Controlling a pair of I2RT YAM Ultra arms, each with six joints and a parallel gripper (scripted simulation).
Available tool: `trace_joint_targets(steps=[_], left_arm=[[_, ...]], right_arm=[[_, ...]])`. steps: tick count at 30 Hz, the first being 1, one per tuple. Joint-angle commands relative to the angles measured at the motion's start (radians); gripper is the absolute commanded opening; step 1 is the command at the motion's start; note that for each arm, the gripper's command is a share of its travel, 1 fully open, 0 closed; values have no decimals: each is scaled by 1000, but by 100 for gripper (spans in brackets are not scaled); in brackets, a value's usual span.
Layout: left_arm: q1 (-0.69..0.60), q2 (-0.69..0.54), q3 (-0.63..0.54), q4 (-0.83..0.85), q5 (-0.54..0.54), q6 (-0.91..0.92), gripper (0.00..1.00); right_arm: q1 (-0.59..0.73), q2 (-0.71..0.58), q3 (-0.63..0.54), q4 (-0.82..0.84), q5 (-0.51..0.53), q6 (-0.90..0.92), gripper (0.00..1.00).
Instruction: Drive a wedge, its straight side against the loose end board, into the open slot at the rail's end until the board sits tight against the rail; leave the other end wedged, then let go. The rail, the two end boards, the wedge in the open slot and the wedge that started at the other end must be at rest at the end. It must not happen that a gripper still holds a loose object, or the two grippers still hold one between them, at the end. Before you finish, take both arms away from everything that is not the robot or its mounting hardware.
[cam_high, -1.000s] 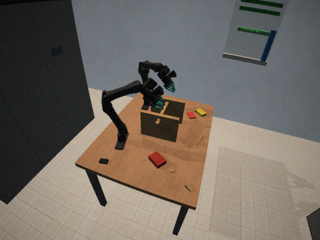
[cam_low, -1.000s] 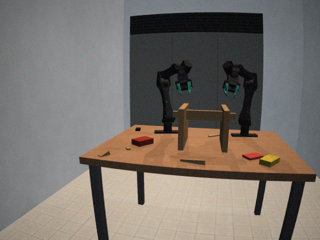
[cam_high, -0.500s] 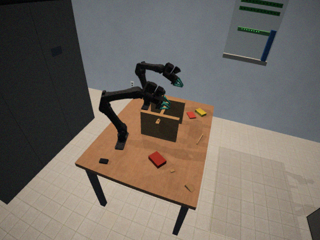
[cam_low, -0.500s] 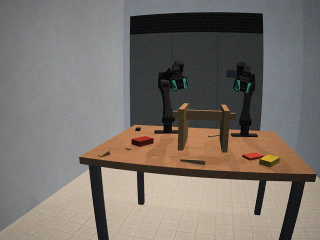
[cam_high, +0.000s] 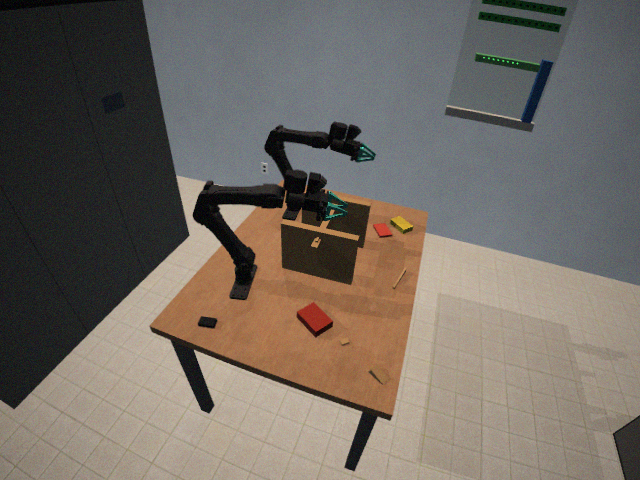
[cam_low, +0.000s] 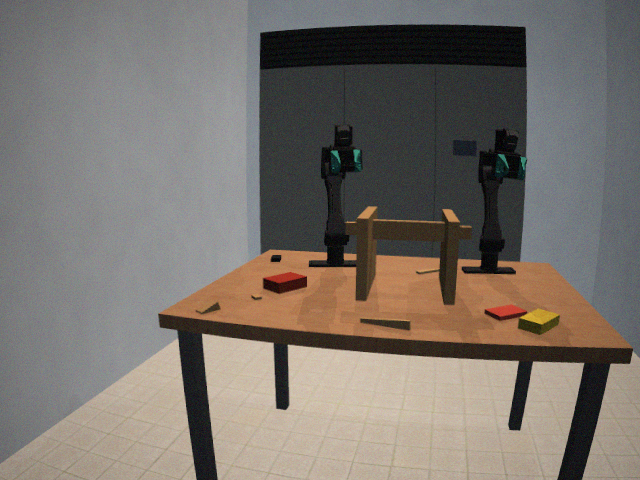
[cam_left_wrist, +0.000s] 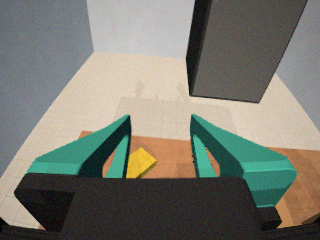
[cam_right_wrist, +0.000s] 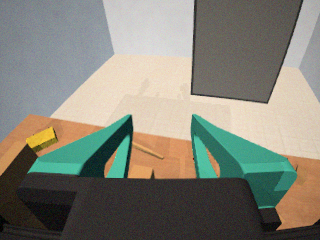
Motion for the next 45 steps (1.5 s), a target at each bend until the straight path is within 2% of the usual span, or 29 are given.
trace_joint_targets(steps=[1,8,11,12,28,34,45], left_arm=[[62,-44,-33,162,51,82,46],[140,-59,-55,237,92,99,46],[142,-50,-31,221,78,70,46],[143,-42,-30,221,76,70,37],[122,-25,-25,212,47,82,37],[71,-28,-26,211,64,78,37],[-137,-29,-27,210,57,73,37]], right_arm=[[-41,-36,-32,153,-47,-70,45],[-89,-48,-56,220,-78,-86,45],[-91,-46,-21,202,-66,-61,45],[-83,-29,-20,202,-66,-60,45],[-70,-28,-17,167,-39,-73,45],[-71,-29,-18,181,-39,-72,45],[-71,-29,-18,181,-40,-72,45]])
